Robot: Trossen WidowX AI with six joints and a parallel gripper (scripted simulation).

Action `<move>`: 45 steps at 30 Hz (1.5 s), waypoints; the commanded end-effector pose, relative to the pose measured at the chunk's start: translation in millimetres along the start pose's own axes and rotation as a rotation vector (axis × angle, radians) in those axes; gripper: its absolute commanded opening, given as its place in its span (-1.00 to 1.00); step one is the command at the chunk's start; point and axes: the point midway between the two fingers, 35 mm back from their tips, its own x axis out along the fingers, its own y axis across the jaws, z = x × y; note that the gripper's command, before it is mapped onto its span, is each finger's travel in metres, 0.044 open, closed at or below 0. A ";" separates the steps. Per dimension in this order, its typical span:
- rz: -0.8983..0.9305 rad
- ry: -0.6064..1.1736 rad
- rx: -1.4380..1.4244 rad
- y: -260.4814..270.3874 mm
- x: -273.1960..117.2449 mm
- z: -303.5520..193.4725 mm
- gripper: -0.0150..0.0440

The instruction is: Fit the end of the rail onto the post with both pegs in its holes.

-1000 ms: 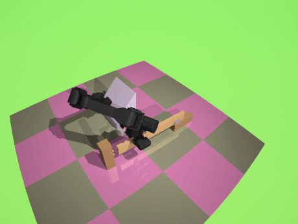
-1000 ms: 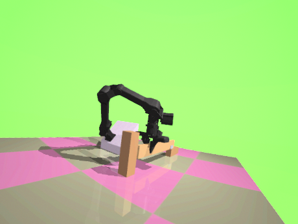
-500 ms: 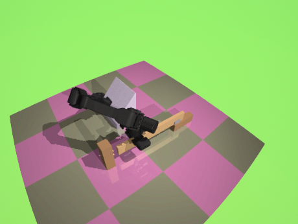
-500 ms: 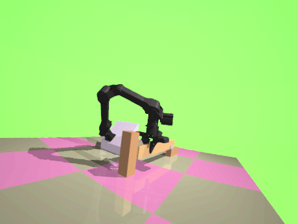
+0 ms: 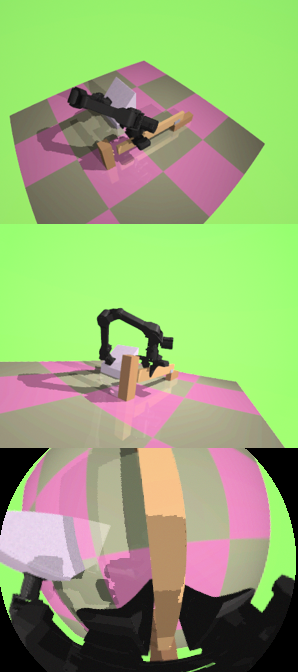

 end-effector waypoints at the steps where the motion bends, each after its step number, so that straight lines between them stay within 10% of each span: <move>1: -0.010 -0.004 -0.003 -0.9 -4.6 3.1 -0.49; 45: -0.010 -0.004 -0.003 -1.4 -2.9 1.9 -0.49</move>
